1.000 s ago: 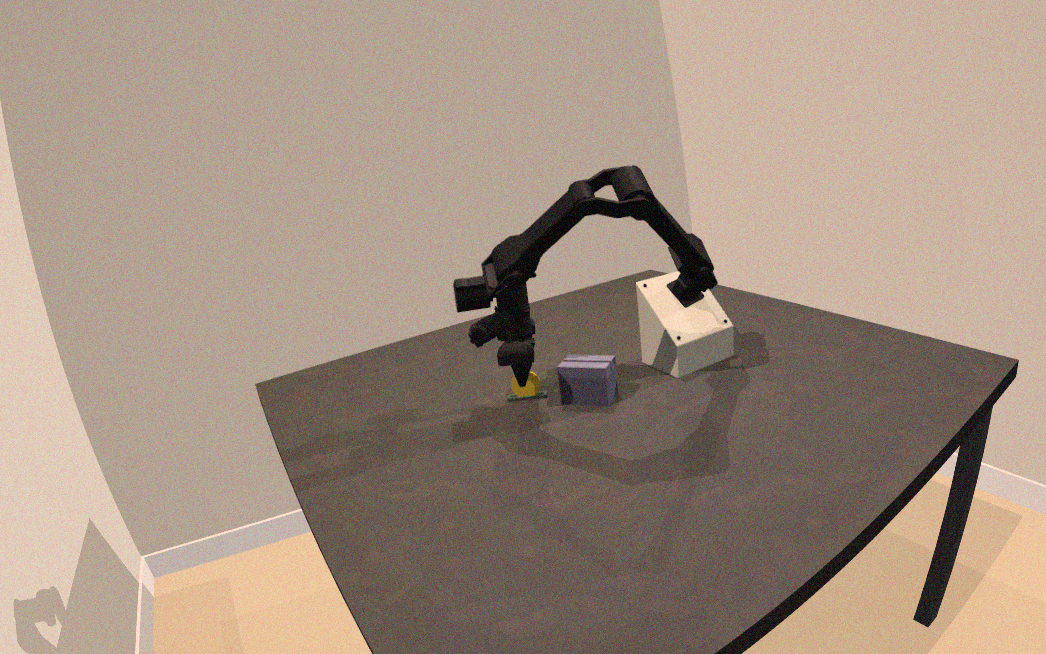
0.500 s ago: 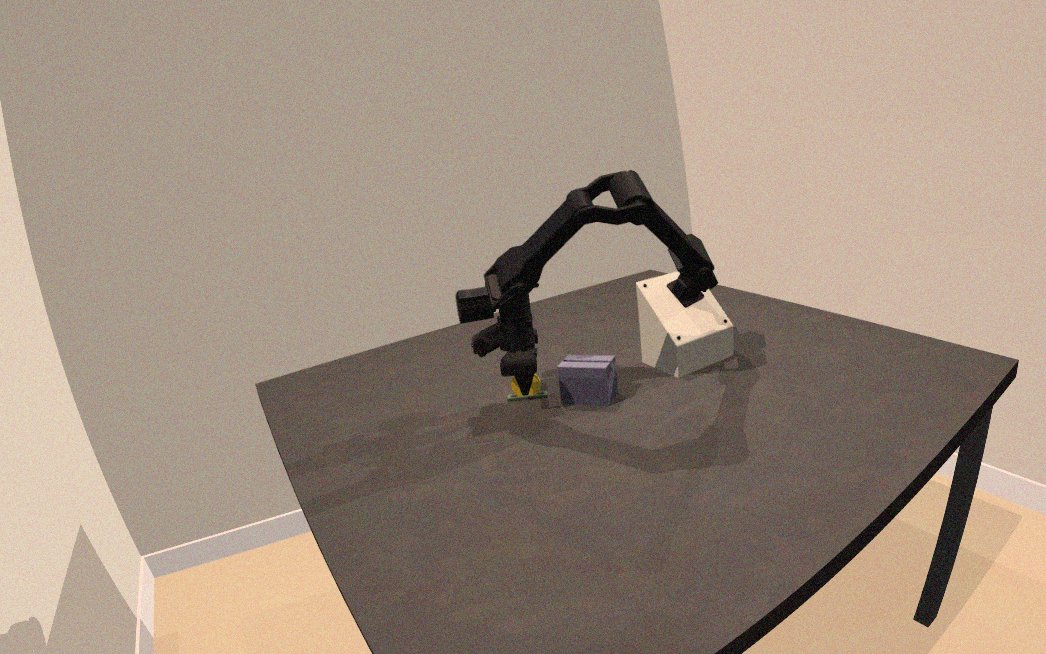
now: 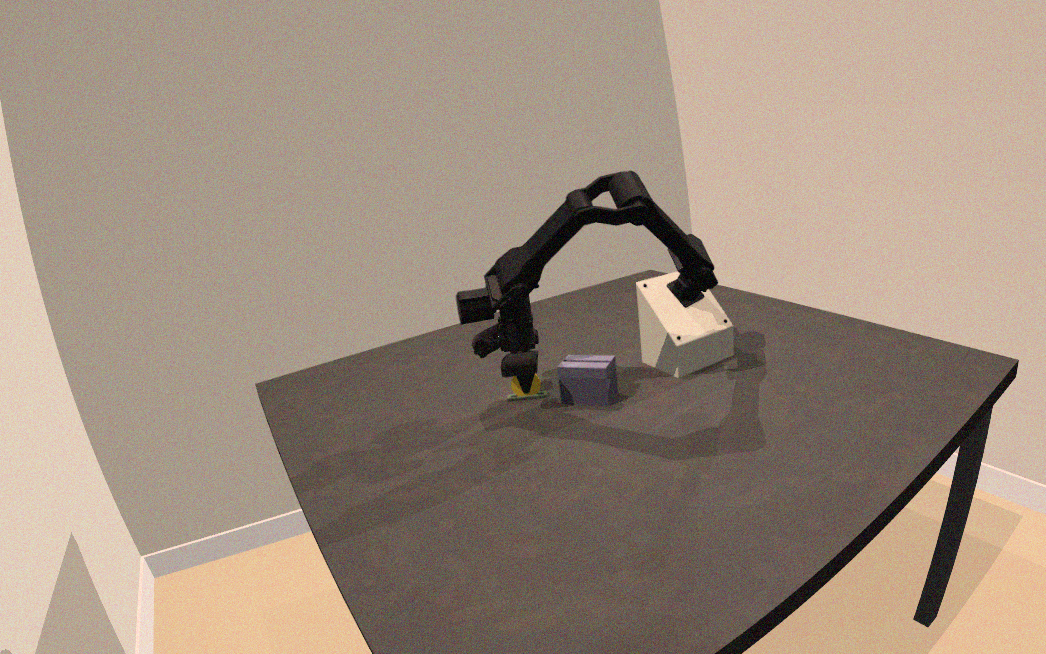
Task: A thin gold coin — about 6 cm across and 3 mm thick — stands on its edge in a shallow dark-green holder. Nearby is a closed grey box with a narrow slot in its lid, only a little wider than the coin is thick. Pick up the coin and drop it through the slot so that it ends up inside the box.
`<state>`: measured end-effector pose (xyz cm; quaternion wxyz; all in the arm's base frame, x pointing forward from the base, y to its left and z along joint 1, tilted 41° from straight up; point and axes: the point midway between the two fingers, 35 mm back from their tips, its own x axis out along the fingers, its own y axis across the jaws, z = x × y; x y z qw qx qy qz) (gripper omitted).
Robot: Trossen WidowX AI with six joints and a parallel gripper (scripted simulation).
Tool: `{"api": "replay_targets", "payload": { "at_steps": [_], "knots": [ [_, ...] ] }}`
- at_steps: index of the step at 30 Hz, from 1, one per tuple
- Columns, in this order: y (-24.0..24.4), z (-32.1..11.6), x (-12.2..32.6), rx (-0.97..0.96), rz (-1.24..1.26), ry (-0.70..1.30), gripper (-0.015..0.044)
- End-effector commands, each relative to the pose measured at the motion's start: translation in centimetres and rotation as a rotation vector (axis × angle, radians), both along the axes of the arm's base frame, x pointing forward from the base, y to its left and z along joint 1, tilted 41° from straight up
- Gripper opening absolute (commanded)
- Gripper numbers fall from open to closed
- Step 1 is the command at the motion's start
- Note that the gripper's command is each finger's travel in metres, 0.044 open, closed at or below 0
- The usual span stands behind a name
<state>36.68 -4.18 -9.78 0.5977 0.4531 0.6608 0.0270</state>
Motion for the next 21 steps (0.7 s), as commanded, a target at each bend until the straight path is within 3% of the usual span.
{"api": "replay_targets", "payload": {
  "at_steps": [1,21],
  "knots": [
    [-0.3,0.3,0.0,0.004,-0.002,0.003,0.0],
    [-3.7,4.1,-0.4,-0.002,-0.006,0.005,0.0]
  ]
}}
